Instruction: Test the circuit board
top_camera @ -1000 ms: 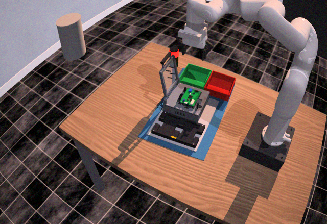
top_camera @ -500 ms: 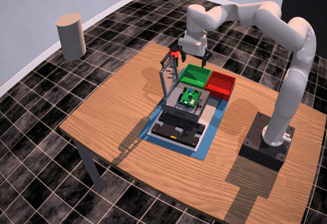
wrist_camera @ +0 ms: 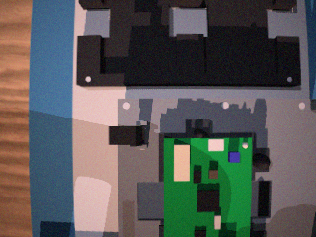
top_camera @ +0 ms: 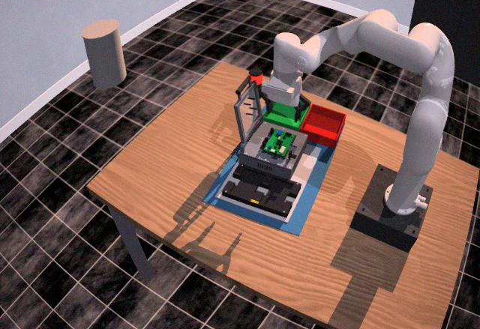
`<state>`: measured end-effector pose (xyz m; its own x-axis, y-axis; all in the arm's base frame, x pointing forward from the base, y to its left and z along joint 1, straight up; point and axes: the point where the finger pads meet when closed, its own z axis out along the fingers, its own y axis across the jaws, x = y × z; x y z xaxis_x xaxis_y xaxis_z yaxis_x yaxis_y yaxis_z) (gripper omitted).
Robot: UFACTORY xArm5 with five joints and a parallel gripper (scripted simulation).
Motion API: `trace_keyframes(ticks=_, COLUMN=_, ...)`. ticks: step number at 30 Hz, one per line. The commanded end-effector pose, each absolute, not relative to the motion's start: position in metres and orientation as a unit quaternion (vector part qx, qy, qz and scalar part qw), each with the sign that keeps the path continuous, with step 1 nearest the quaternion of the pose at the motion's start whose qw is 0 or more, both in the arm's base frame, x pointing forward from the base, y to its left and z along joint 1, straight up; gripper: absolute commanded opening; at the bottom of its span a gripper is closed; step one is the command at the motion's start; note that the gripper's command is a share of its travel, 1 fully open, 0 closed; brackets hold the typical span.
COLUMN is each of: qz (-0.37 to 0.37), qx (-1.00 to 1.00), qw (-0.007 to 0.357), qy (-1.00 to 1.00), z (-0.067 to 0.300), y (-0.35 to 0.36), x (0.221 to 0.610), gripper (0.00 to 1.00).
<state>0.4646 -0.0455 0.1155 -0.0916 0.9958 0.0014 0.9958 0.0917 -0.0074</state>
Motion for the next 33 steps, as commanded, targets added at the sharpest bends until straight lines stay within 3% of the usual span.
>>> trace_keyframes(ticks=1, qz=-0.001, qx=-0.674, qw=-0.001, qy=-0.739, z=0.098, y=-0.046, x=0.47, gripper=1.0)
trace_keyframes(ticks=13, qz=-0.001, qx=-0.674, qw=-0.001, qy=-0.739, z=0.053, y=-0.046, x=0.47, gripper=1.0)
trace_keyframes(ticks=33, qz=-0.001, qx=-0.674, qw=-0.001, qy=-0.739, z=0.048, y=-0.046, x=0.47, gripper=1.0)
